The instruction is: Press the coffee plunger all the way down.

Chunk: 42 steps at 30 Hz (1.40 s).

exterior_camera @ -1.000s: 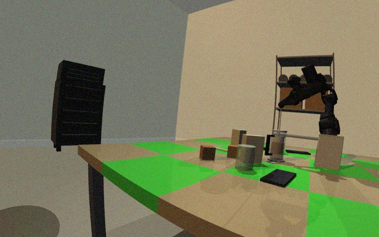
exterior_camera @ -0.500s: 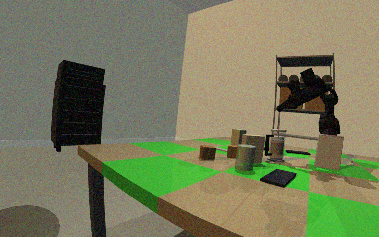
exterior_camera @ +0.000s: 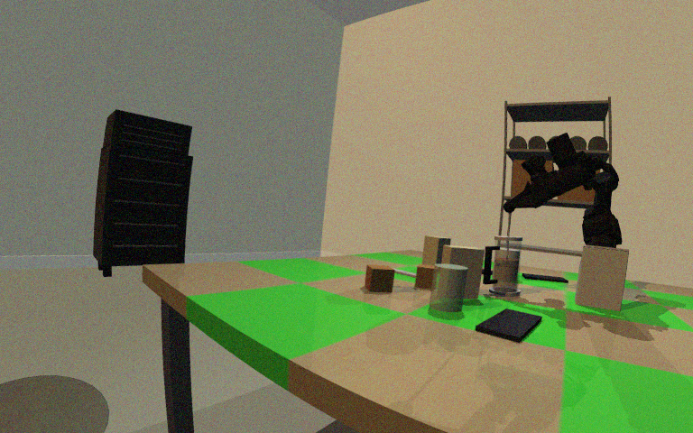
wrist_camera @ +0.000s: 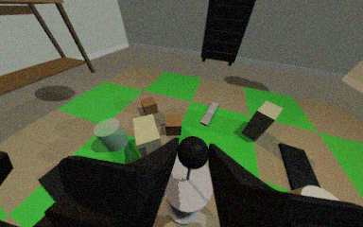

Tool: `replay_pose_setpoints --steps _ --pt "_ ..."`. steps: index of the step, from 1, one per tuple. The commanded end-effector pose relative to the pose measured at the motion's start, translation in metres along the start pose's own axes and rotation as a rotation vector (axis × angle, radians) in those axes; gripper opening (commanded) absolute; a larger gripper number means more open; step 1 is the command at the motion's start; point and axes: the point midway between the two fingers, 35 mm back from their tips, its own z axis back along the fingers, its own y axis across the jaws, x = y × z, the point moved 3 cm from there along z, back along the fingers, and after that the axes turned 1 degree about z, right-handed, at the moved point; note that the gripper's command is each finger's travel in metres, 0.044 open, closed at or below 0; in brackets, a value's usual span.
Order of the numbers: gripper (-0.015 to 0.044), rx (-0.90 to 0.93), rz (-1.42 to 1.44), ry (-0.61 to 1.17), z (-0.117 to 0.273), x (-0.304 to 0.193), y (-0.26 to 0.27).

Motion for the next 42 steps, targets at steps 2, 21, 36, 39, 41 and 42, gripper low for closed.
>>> replay_pose_setpoints --steps 2,21,36,39,41,42 --pt "0.0119 0.008 0.027 0.037 -0.009 -0.021 0.001" --pt "0.0119 0.003 0.030 0.030 -0.028 -0.037 -0.001" --pt "0.0119 0.002 0.029 0.030 -0.034 -0.033 0.001" --pt "0.0119 0.002 0.029 0.030 -0.034 -0.032 0.001" --pt "0.0119 0.002 0.029 0.030 -0.034 -0.032 0.001" --pt "0.0119 0.002 0.029 0.030 -0.035 -0.032 0.001"
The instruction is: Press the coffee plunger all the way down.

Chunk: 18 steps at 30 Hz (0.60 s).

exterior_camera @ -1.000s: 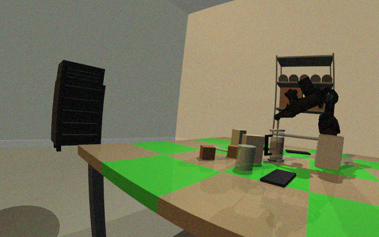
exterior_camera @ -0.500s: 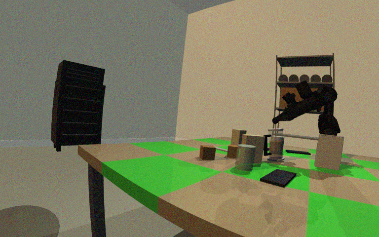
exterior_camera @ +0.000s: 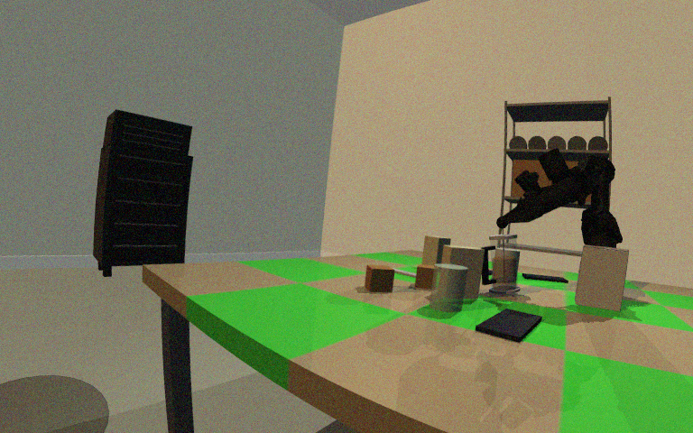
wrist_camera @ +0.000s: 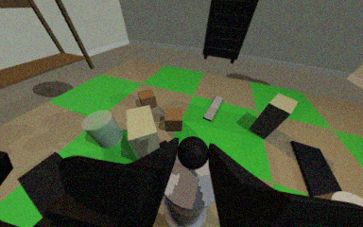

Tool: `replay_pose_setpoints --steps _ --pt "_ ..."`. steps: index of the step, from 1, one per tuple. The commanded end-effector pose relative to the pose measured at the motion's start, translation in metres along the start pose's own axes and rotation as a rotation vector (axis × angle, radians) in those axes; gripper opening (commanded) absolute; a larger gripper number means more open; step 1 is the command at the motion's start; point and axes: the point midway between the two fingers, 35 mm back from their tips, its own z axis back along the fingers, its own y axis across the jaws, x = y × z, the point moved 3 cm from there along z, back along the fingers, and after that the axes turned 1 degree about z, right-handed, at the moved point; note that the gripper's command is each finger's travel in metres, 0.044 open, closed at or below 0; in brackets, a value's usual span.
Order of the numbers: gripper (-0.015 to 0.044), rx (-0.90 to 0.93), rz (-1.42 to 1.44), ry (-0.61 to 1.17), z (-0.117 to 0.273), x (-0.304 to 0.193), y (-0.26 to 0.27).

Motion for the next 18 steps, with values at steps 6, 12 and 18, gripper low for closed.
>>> replay_pose_setpoints --steps 6,12,18 --pt "0.0119 -0.004 0.022 0.022 -0.0031 -0.0045 0.0005" --pt "0.0119 -0.005 0.022 0.022 -0.0038 -0.0046 0.0009" --pt "0.0119 -0.005 0.022 0.022 -0.0044 -0.0045 0.0013"
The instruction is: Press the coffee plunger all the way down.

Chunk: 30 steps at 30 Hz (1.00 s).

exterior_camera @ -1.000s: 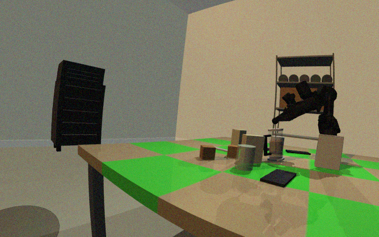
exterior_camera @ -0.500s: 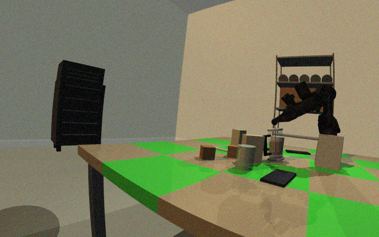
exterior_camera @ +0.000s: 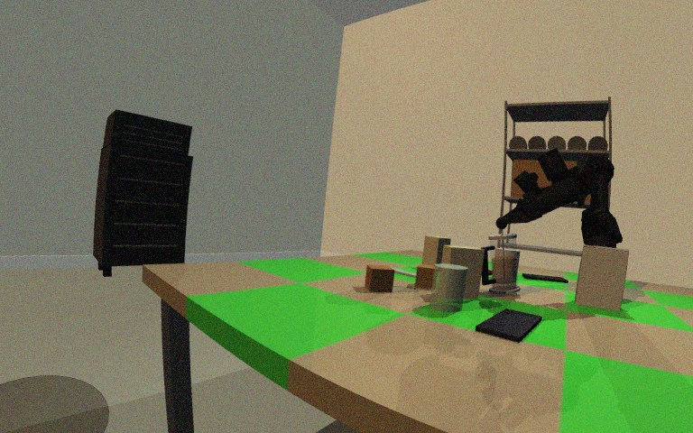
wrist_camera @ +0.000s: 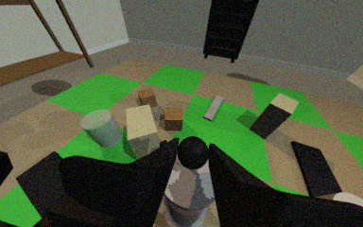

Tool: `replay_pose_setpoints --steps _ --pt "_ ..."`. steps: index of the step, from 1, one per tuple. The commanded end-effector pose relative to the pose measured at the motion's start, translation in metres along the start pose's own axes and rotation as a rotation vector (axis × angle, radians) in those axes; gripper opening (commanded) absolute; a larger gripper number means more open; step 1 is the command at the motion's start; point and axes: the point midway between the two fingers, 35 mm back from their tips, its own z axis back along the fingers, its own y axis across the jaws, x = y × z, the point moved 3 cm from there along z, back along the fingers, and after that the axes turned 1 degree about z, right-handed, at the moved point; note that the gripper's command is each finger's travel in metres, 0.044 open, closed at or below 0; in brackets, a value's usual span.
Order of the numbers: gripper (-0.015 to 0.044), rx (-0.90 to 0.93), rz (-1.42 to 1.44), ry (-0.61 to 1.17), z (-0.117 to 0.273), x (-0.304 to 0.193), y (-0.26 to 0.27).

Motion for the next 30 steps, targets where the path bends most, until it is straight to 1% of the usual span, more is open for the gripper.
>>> replay_pose_setpoints --steps 1,9,21,26,30 --pt "0.0119 0.000 0.000 0.000 0.000 0.000 0.000" --pt "0.0119 0.000 0.000 0.000 0.000 0.000 0.000" --pt "0.0434 0.000 0.000 0.000 0.000 0.000 0.000" --pt "0.0440 0.002 0.000 0.003 0.002 0.003 0.001" --pt "0.0440 0.010 0.001 0.018 0.017 0.019 0.005"
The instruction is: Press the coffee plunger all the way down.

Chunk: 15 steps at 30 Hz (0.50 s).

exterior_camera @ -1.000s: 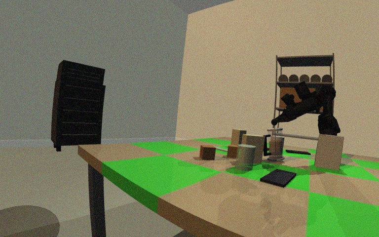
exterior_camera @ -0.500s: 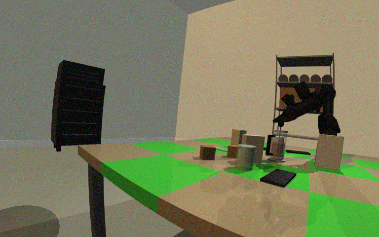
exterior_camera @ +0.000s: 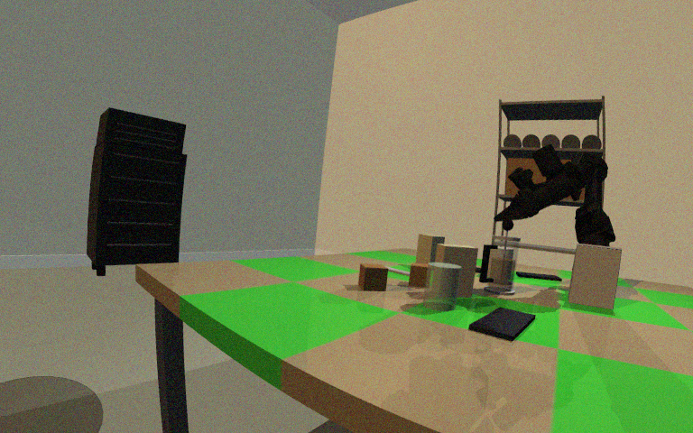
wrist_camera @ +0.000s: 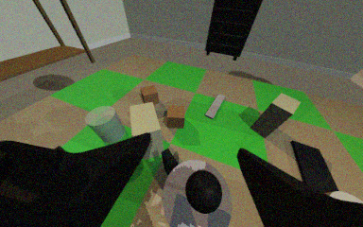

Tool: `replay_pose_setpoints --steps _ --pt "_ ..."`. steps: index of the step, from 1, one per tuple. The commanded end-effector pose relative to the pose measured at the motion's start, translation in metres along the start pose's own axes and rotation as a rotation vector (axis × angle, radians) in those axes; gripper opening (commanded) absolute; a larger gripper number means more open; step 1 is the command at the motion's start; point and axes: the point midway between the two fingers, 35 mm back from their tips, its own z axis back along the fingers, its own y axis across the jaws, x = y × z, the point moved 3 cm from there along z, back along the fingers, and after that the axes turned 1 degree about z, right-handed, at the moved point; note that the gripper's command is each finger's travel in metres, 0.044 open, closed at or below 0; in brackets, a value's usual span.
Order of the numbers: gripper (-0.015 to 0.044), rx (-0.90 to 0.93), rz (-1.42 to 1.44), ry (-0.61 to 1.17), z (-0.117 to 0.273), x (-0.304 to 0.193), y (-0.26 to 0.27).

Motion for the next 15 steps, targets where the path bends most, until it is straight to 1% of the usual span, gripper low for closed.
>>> replay_pose_setpoints --steps 1,7,15 --pt "0.0440 0.004 -0.013 -0.002 0.018 0.020 0.001" --pt "0.0440 -0.008 0.000 -0.004 0.060 0.046 -0.011" --pt "0.0440 -0.009 0.000 -0.004 0.061 0.047 -0.011"
